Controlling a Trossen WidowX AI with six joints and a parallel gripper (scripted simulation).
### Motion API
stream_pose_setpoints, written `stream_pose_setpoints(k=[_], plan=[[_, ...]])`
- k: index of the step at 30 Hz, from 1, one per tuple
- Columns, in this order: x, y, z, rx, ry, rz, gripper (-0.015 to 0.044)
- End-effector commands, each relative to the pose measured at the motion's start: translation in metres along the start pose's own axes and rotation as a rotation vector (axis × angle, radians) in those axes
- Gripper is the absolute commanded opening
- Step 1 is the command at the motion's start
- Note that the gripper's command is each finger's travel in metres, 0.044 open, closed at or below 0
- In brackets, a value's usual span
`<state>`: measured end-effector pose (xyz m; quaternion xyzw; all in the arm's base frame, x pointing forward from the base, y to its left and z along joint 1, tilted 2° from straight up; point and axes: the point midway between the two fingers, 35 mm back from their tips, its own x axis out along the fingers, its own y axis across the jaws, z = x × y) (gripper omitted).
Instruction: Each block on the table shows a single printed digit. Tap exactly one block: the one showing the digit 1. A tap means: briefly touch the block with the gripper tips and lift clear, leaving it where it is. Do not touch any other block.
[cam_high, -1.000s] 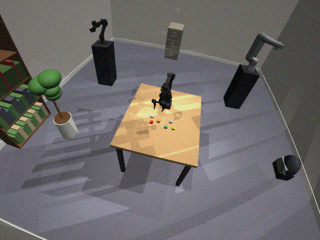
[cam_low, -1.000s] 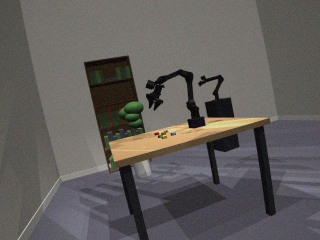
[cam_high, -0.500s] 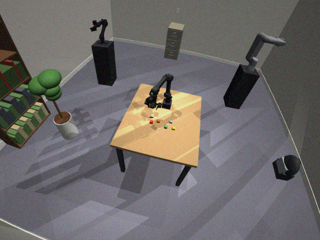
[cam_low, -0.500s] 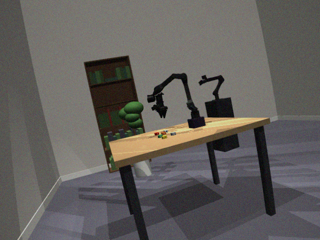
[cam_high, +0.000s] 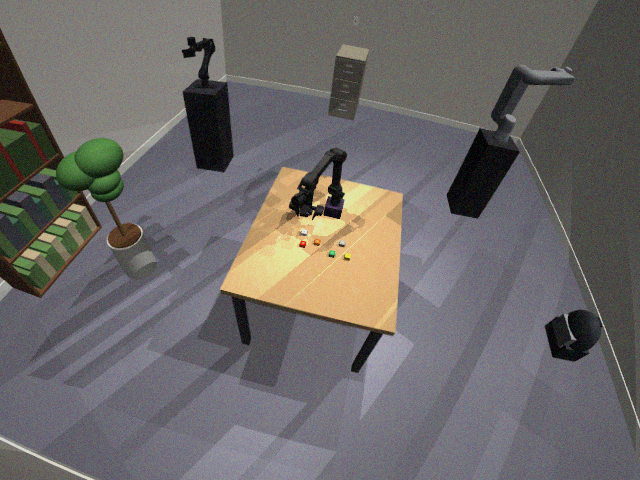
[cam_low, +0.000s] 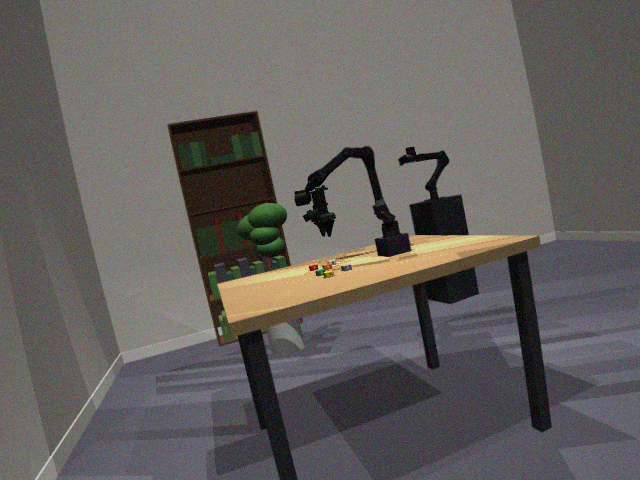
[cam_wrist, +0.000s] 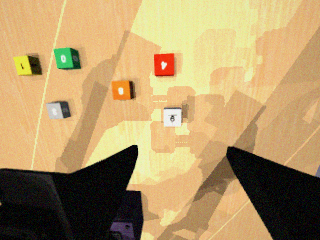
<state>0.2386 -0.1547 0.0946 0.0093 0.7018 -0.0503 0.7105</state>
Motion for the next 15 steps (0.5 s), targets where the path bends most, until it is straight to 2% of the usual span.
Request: stream_pose_setpoints(k=[1,4,11,15], plan=[[0.001,0.001,0.000,-0.005,0.004,0.008,0.0400],[0.001,0.008,0.006,-0.005,0.003,0.009,0.0400],[0.000,0.084,0.058,-0.004,-0.001,0.015,0.0400],[0.000,0.087,0.059,-0.004,-0.001,0.015,0.0400]])
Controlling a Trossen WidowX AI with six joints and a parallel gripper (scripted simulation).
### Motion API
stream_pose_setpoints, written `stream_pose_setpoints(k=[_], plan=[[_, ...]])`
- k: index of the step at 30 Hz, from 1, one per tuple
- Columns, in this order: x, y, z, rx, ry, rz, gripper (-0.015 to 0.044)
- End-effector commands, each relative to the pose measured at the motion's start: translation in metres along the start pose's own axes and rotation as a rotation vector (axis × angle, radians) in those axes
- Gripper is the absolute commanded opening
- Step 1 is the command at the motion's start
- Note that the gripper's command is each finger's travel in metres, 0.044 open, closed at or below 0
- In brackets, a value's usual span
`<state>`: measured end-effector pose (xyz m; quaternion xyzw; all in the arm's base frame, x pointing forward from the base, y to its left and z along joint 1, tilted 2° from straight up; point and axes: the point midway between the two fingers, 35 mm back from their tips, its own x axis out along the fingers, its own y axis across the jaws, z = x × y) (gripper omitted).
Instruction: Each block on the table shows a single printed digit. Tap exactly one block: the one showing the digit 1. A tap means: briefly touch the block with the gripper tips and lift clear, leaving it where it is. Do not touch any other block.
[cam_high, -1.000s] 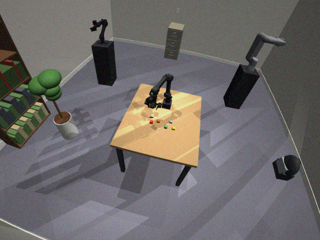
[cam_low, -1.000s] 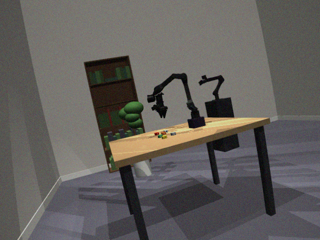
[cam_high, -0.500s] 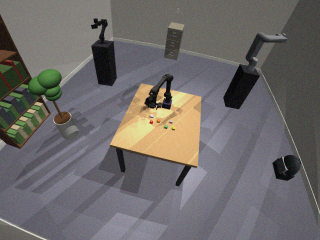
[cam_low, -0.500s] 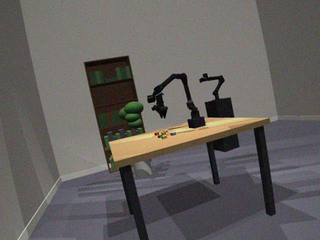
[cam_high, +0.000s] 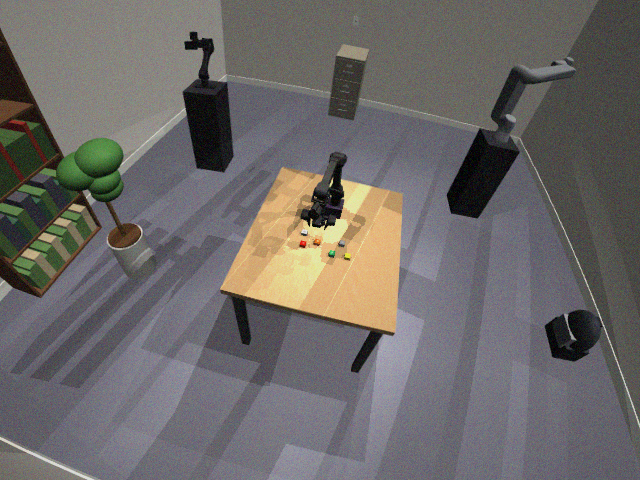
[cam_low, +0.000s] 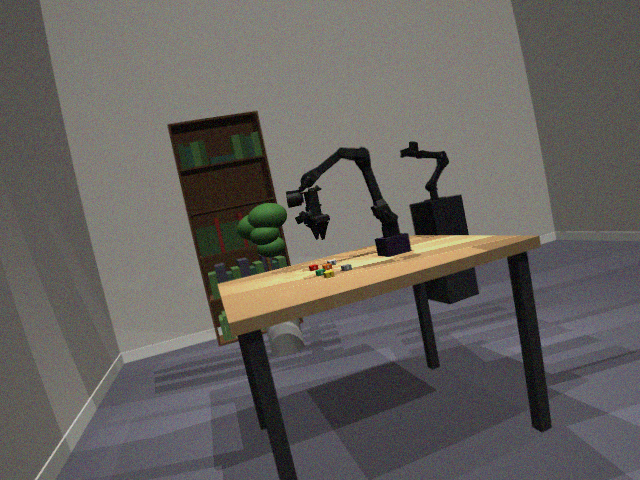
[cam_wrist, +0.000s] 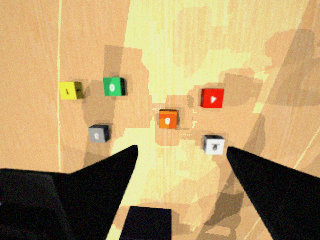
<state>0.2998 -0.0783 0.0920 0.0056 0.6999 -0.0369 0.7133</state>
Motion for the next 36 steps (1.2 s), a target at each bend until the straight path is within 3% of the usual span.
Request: stream_pose_setpoints(k=[1,18,29,36], plan=[[0.001,0.005,0.005,0.020,0.006,0.001,0.0400],[0.001,0.008,0.005,0.020,0.006,0.002,0.0400],[0.000,0.150,-0.018,0.020,0.008,0.014,0.0400],[0.000,0.158,-0.022,0.020,0.008,0.014,0.0400]])
